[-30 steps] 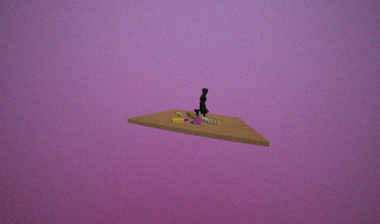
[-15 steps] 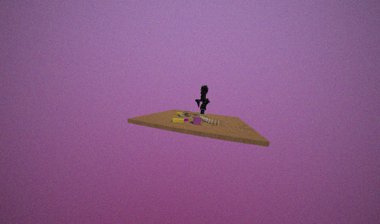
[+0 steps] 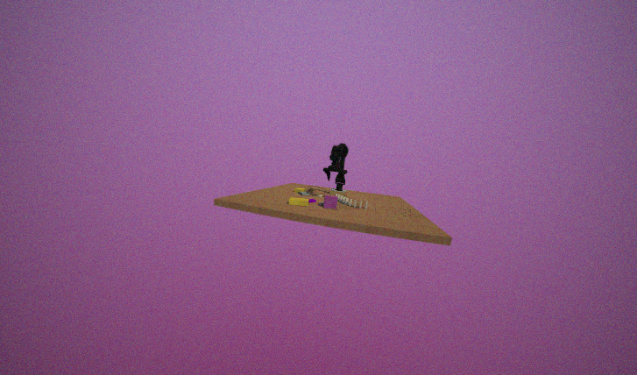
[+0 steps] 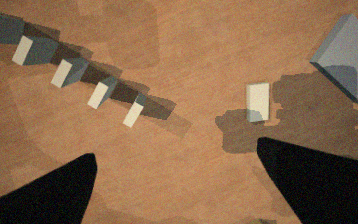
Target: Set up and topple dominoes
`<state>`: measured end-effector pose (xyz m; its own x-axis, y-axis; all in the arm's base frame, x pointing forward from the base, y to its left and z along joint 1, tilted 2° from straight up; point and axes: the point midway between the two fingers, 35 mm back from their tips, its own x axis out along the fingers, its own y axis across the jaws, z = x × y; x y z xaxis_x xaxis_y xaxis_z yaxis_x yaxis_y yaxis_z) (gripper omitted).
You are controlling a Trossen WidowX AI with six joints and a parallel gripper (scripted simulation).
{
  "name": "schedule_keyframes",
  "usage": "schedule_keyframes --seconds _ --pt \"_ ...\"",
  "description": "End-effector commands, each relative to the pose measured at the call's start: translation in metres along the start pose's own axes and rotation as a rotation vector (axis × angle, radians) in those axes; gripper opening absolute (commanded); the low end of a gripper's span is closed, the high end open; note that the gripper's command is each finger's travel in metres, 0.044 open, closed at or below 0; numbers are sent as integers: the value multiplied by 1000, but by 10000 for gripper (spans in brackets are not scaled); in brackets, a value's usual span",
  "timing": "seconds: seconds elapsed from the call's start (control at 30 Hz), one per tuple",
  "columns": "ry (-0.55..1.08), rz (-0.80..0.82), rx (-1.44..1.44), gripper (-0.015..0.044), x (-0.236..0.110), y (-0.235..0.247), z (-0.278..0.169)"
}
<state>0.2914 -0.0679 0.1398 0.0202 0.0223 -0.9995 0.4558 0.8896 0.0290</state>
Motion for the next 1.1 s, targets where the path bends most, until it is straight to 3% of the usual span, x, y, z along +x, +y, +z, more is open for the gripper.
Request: schedule_keyframes --seconds 0.0,0.13,1.07 --pt "-1 -5 844 440 18 -34 -5" --pt "-3 -7 1252 440 27 -52 -8" --pt "-19 -7 3080 440 63 -117 -30"
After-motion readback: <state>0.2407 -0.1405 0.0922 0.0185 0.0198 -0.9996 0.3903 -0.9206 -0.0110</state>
